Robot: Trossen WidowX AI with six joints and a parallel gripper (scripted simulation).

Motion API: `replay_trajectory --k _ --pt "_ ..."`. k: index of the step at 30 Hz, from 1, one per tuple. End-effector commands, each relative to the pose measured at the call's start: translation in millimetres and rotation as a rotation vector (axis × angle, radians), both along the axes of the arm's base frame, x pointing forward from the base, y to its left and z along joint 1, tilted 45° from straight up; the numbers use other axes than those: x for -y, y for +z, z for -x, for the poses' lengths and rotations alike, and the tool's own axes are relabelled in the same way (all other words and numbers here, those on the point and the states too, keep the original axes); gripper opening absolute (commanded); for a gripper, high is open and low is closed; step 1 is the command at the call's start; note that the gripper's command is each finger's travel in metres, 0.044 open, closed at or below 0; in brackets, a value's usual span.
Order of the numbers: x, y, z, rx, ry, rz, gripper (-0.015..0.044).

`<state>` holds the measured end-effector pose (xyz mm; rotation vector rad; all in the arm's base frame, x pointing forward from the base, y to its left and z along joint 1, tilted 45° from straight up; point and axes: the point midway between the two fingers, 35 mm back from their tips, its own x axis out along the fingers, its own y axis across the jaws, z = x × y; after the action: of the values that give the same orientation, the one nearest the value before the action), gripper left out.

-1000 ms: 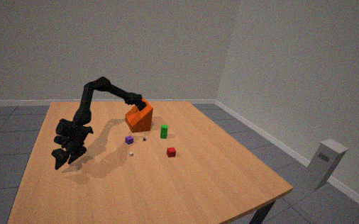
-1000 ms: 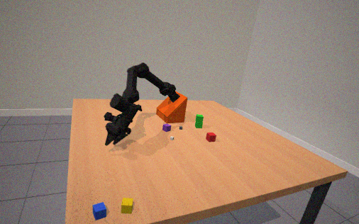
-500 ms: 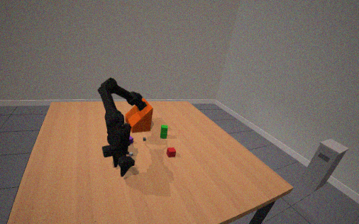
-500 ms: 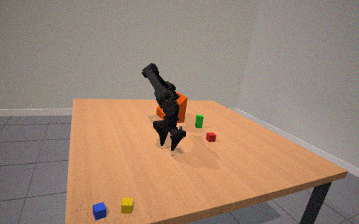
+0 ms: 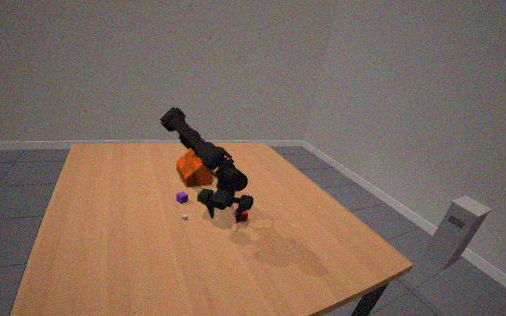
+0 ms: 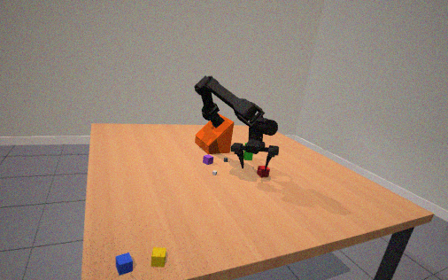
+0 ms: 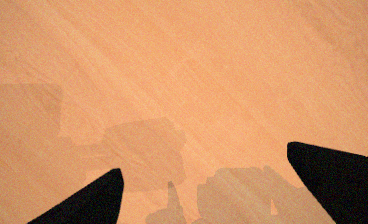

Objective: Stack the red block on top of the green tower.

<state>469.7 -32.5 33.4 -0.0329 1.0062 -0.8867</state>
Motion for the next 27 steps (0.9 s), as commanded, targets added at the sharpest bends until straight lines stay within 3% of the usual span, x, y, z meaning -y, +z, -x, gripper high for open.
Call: replay_trajectory --k 1,10,19,27 --pt "-36 -28 19 -0.167 0.109 0.025 0.0440" --pt "-105 -64 76 -0.513 0.321 0.119 0.0440" --pt "-106 -63 79 -0.519 0.325 0.122 0.0440" --pt "-68 -101 75 -0.519 0.325 0.124 0.0440"
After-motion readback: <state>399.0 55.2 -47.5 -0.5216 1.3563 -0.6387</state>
